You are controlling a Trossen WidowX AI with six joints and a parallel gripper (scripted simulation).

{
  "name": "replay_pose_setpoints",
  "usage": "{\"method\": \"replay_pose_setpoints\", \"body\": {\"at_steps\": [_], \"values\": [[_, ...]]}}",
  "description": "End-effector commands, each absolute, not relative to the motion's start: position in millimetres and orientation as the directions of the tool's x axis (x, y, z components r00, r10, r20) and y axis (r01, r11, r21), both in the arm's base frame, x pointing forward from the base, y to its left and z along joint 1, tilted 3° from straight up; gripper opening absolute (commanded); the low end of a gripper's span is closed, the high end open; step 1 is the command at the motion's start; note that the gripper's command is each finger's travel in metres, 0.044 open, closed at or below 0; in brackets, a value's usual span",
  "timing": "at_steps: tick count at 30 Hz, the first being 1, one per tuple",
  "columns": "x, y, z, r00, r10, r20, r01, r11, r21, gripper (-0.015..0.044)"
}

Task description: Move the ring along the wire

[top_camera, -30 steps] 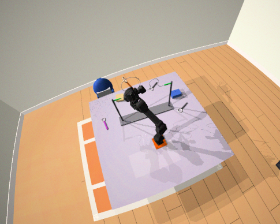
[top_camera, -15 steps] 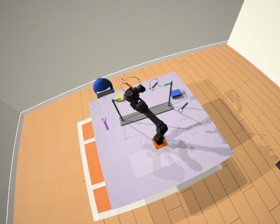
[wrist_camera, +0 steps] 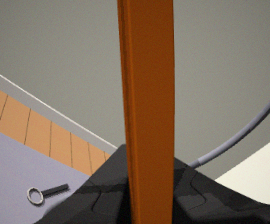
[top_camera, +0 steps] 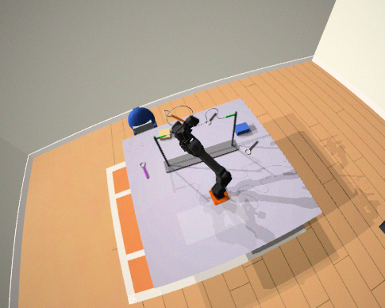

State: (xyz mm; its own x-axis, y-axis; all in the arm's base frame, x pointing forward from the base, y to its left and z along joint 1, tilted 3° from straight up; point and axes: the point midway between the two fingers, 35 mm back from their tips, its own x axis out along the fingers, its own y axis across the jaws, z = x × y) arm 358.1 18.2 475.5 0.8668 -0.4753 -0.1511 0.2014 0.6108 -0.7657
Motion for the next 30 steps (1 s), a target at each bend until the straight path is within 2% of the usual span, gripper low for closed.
{"method": "replay_pose_setpoints", "body": {"at_steps": [1,30], "values": [[357.3,15.7,476.7,0.863,-0.488,-0.132,0.194,0.561,-0.804,-0.0150],[356.7,9.0,489.0,0.864,-0.503,-0.010,0.132,0.245,-0.960,-0.0150]]}}
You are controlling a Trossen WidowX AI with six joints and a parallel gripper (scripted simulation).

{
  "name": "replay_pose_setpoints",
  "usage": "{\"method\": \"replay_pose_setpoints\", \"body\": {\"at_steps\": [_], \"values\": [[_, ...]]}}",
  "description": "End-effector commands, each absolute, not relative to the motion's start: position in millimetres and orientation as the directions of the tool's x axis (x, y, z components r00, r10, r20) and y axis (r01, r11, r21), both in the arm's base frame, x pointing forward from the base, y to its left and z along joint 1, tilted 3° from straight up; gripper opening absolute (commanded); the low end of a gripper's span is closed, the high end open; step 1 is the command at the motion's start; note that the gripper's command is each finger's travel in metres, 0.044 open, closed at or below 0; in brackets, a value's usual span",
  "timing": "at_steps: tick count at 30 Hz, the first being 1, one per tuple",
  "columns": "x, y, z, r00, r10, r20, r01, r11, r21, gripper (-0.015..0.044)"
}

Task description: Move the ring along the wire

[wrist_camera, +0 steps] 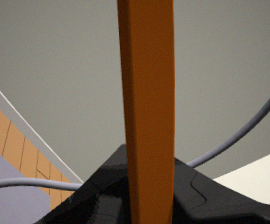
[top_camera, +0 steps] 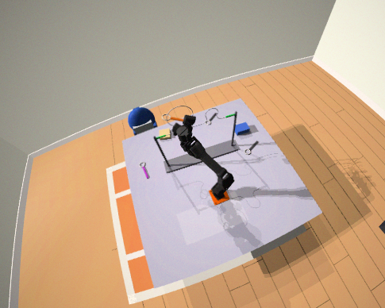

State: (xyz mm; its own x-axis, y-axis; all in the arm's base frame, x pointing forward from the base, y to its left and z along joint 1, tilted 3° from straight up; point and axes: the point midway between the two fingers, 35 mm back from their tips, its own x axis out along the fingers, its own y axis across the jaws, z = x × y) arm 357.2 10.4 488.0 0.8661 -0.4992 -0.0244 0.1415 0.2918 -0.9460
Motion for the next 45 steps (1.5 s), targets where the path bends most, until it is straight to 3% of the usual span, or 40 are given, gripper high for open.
{"method": "replay_pose_setpoints", "body": {"at_steps": [1,45], "values": [[356.7,8.9,489.5,0.864,-0.503,-0.005,0.130,0.233,-0.964,-0.0150],[354.8,9.4,510.0,0.868,-0.465,0.172,0.036,-0.287,-0.957,-0.0150]]}}
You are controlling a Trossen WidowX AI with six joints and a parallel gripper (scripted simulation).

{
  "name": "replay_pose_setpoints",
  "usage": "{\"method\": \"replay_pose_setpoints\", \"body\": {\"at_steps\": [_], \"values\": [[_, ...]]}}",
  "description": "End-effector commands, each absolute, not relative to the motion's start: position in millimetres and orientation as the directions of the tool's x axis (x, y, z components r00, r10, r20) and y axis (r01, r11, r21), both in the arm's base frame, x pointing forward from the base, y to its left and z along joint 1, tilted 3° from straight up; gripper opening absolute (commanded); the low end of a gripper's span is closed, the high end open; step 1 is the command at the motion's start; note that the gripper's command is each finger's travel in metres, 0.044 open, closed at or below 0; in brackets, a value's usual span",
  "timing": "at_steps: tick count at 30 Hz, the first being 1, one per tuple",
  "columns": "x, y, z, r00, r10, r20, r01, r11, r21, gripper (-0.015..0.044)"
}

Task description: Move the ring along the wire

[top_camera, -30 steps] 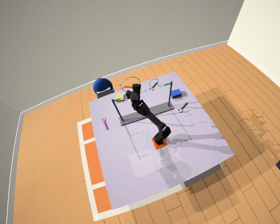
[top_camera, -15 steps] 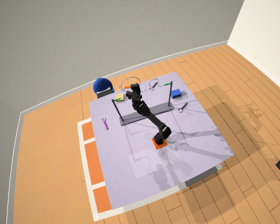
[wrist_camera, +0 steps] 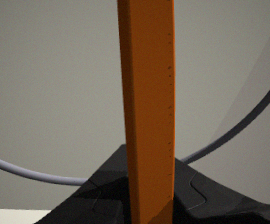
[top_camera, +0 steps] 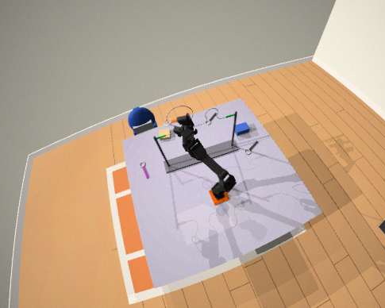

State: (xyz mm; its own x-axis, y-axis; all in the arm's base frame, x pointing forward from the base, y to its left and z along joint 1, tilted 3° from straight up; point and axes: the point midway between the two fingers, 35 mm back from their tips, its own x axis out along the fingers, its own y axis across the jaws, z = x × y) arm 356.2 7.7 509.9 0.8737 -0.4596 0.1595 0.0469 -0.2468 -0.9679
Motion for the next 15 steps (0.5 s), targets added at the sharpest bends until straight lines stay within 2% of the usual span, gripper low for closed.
{"method": "replay_pose_setpoints", "body": {"at_steps": [1,15], "values": [[353.6,10.2,510.3,0.863,-0.473,0.179,0.035,-0.297,-0.954,-0.0150],[348.7,15.2,515.4,0.845,-0.475,0.247,0.004,-0.457,-0.889,-0.0150]]}}
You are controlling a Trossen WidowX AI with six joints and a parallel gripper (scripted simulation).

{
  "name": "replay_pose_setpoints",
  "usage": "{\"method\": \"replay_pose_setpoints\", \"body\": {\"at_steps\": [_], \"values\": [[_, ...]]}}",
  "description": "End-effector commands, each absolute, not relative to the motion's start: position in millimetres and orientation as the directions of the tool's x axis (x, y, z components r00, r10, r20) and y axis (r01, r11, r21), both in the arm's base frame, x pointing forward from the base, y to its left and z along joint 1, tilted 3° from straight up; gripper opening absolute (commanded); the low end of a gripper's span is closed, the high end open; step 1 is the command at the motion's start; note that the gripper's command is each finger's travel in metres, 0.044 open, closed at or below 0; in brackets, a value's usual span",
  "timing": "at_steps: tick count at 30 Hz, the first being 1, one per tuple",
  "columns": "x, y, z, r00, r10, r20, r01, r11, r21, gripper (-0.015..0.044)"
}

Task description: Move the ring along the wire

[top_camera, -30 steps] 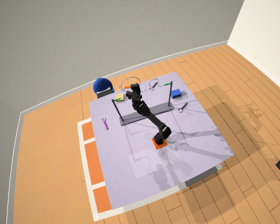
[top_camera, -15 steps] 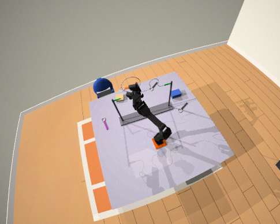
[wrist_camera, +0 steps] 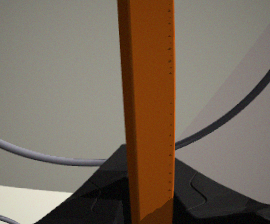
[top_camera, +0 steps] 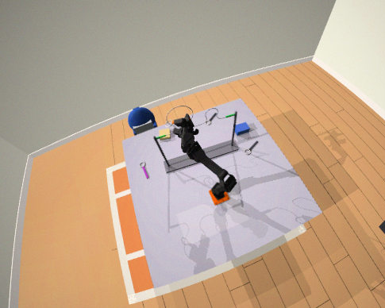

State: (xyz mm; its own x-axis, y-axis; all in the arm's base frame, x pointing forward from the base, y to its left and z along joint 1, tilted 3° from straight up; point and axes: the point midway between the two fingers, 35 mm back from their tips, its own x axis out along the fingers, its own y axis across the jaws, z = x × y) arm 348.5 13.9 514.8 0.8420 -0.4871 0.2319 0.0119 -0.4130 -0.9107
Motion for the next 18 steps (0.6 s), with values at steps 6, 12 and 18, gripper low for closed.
{"method": "replay_pose_setpoints", "body": {"at_steps": [6,12,18], "values": [[349.0,16.1,517.5,0.849,-0.455,0.269,-0.006,-0.518,-0.855,-0.0150],[349.1,16.9,519.0,0.853,-0.433,0.291,-0.016,-0.579,-0.815,-0.0150],[349.2,17.0,519.2,0.854,-0.429,0.295,-0.018,-0.591,-0.807,-0.0150]]}}
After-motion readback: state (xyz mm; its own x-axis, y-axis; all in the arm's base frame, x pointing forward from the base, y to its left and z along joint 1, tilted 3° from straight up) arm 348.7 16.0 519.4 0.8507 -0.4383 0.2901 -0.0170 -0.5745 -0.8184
